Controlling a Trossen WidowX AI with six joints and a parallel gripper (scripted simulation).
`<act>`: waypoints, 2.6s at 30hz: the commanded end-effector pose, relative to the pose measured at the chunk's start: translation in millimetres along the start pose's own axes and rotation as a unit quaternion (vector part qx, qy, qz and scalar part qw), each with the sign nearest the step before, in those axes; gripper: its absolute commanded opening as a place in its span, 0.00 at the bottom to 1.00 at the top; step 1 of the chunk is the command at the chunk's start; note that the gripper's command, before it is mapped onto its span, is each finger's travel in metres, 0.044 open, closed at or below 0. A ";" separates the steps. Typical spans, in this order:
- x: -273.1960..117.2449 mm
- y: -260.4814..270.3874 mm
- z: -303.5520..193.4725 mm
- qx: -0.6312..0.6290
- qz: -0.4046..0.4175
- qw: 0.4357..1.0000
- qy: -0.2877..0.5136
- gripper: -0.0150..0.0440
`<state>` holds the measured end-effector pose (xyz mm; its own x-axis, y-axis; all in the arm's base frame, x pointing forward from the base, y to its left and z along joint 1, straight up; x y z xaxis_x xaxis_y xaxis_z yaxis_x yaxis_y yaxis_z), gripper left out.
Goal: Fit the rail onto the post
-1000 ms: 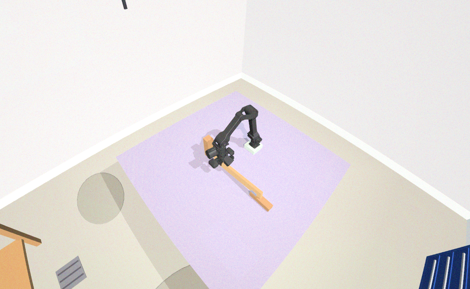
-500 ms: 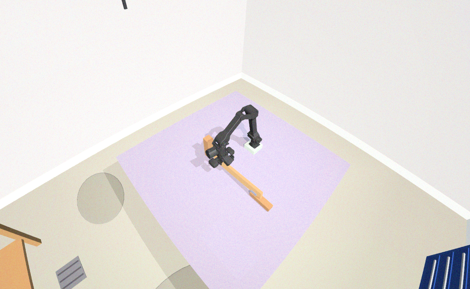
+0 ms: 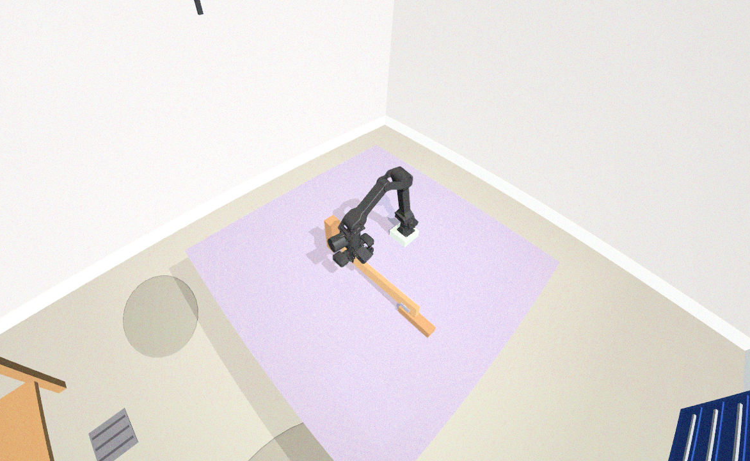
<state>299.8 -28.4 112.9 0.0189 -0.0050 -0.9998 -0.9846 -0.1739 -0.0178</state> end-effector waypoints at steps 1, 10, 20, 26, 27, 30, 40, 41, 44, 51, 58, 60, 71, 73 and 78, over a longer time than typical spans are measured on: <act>-5.7 -1.5 0.1 0.000 -0.005 1.000 -0.001 0.25; -10.2 -1.9 0.1 0.000 -0.006 1.000 -0.001 0.25; -15.2 -2.1 0.0 0.000 -0.006 1.000 -0.001 0.25; -18.2 -2.1 0.0 0.000 -0.006 1.000 -0.001 0.25; -18.7 -2.1 0.0 0.000 -0.006 1.000 -0.001 0.25; -20.2 -2.1 0.0 0.000 -0.006 1.000 -0.001 0.25; -25.2 -2.1 0.0 0.000 -0.006 1.000 -0.001 0.25; -25.7 -2.1 0.0 0.000 -0.006 1.000 -0.001 0.25; -27.0 -2.1 0.0 0.000 -0.006 1.000 -0.001 0.25; -24.4 -2.0 0.0 0.000 -0.006 1.000 -0.001 0.25; -20.9 -1.6 0.1 0.000 -0.006 1.000 -0.001 0.25; -20.2 -1.5 0.1 0.000 -0.006 1.000 -0.001 0.25; -23.3 -0.7 0.2 0.000 -0.005 1.000 -0.001 0.25; -24.0 -0.6 0.2 0.000 -0.005 1.000 -0.001 0.25; -24.6 -0.5 0.2 0.000 -0.005 1.000 -0.001 0.25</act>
<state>299.8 -28.0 134.6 0.0238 -0.0031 -0.9997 -0.9842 -0.1754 -0.0229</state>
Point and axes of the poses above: the point midway between the two fingers, 35 mm back from their tips, its own x axis out along the fingers, its own y axis across the jaws, z = x × y, the point moved 8 cm from there along -x, back along the fingers, and after that the axes turned 8 degrees about -x, right-handed, at the moved point
